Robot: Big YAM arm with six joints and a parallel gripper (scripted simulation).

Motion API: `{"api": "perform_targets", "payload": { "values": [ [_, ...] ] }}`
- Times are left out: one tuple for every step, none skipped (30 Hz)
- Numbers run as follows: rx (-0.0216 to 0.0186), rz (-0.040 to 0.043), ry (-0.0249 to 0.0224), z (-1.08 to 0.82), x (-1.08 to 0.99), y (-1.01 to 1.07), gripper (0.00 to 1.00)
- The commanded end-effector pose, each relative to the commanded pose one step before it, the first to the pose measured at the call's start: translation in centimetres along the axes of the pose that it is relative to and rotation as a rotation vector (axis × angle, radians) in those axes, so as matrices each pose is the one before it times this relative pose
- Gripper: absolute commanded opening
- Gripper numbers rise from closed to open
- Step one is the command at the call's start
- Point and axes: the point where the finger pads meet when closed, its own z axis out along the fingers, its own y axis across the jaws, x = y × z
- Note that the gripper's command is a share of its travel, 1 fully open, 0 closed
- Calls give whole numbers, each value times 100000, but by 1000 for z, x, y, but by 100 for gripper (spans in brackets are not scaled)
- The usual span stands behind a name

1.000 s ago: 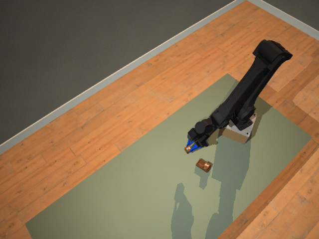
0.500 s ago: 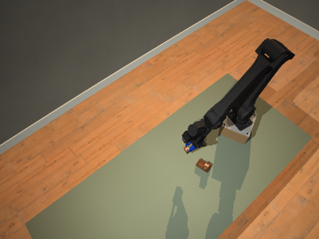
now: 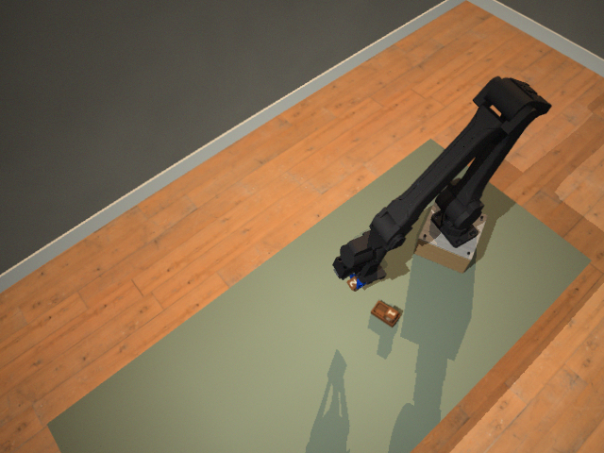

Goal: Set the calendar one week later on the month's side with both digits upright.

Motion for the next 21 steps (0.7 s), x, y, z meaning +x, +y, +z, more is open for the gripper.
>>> {"api": "perform_targets", "payload": {
  "values": [
    [59,283,788,-620,-2249,-349,27],
    [0,38,58,-2,0,3,27],
    [22,106,3829,517,2480,-24,27],
    [7,-41,245,1,-212,-3,27],
    [0,0,0,0,0,0,27],
    [0,0,0,0,0,0,27],
    [-6,-151,-2546,-575,-2255,15,27],
    [-14,-54,1686,43,-9,-9,27],
    [-23,-28,2321,52,-11,-12,27],
    [-23,-25,2838,52,-12,-13,27],
    [-21,-31,3174,44,-12,-6,27],
    [-35,-41,3292,29,-10,7,27],
    [-43,-34,3177,12,-7,16,27],
    [-37,5,2843,-2,-4,12,27],
    [-24,68,2326,-11,-1,-2,27],
    [-11,114,1689,-13,0,-11,27],
    [-4,112,1023,-10,1,-8,27],
    [-6,86,437,-5,0,-2,27],
    [-1,53,71,-1,0,-1,27],
    [-4,42,1398,192,1688,0,27],
    [4,-40,369,0,-122,-1,27]
  ]
}}
